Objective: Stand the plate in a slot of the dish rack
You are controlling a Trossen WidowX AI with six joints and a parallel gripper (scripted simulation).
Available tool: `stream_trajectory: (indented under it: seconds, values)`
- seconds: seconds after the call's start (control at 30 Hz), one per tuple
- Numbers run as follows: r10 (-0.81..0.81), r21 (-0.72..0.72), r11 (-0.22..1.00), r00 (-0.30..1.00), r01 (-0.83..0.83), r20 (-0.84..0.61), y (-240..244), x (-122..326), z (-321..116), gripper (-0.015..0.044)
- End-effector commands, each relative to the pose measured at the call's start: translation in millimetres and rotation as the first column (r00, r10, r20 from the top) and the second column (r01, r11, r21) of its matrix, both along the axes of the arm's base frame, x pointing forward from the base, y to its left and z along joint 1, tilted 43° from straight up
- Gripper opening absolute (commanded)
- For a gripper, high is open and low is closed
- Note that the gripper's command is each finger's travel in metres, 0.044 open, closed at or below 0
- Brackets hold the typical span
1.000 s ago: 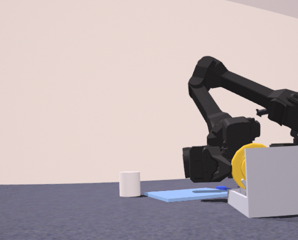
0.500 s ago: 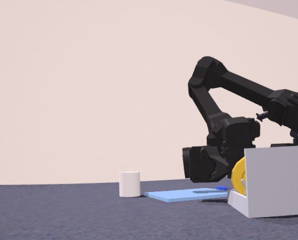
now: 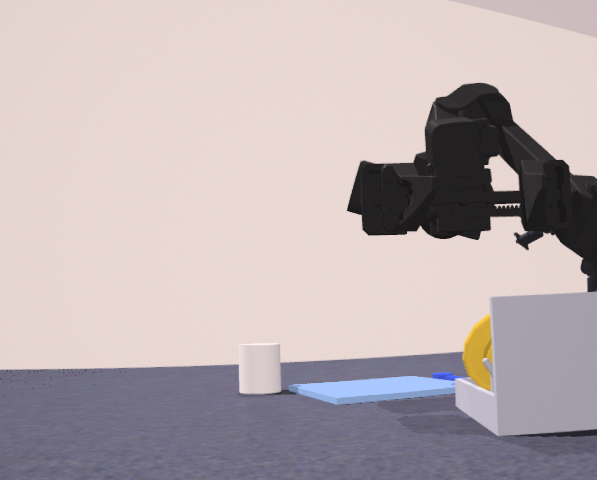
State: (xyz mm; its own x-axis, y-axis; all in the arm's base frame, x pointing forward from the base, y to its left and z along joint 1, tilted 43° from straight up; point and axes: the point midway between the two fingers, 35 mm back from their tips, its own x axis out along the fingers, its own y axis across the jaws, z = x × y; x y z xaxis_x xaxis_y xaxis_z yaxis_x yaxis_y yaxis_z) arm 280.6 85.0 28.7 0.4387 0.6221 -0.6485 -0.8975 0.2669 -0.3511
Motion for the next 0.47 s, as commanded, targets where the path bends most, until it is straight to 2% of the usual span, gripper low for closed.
stream_trajectory:
  seconds: [0.0, 0.43]
  values:
    - [-0.024, -0.004, 1.0, 0.999, 0.024, -0.023, 2.3, 0.7, 3.7, 0.04]
    - [-0.276, -0.126, 0.961, 0.896, 0.247, -0.349, 9.7, -8.6, -6.4, 0.04]
